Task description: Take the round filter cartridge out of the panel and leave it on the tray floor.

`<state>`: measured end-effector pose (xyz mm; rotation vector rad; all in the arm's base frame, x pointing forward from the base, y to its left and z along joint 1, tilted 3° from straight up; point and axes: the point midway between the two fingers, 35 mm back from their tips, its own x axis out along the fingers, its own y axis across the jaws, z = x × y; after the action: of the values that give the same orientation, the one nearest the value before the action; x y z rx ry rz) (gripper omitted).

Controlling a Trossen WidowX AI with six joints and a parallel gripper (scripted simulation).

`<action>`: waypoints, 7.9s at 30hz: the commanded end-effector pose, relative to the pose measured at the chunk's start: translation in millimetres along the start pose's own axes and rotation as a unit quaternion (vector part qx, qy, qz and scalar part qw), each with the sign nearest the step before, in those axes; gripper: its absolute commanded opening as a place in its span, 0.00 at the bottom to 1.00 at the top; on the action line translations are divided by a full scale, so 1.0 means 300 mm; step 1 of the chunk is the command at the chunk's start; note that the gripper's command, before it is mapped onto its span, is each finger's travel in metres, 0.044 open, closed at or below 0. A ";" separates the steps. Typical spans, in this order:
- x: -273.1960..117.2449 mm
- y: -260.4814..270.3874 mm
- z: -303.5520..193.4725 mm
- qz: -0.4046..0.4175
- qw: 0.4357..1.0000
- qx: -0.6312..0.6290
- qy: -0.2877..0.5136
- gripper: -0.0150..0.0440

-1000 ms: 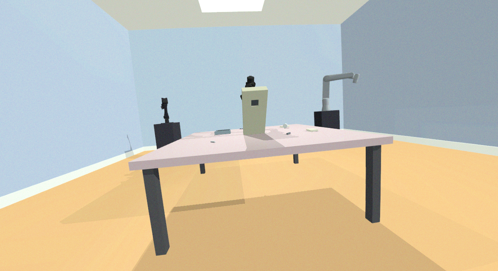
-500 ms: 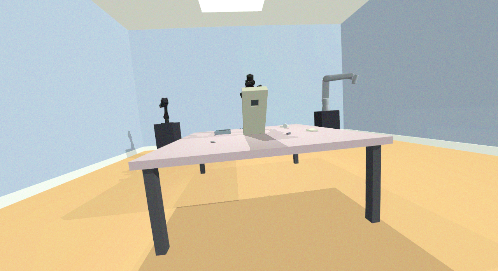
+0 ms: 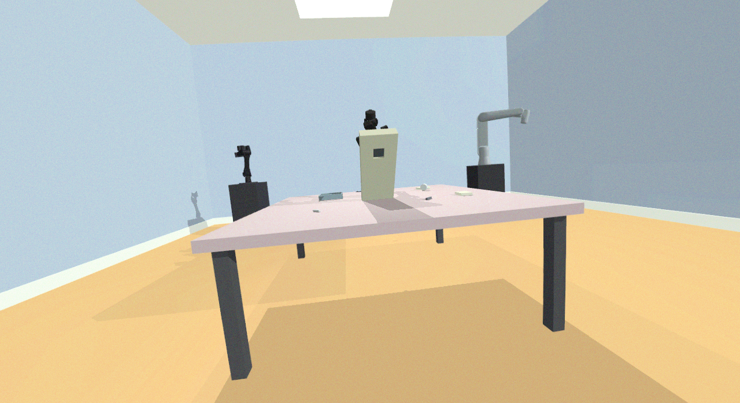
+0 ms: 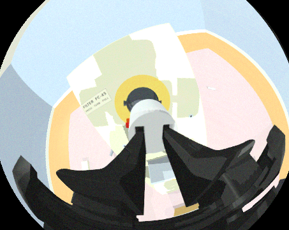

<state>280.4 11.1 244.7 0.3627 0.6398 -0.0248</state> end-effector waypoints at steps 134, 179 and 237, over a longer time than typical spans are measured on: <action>0.122 -0.084 -0.222 -0.033 0.962 -0.178 0.205 0.52; -0.117 -0.124 0.028 -0.034 0.960 -0.180 0.211 0.25; -0.383 -0.892 -0.095 -0.389 0.884 0.235 0.108 0.25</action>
<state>140.3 -236.9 203.9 0.5482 0.9865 -0.9052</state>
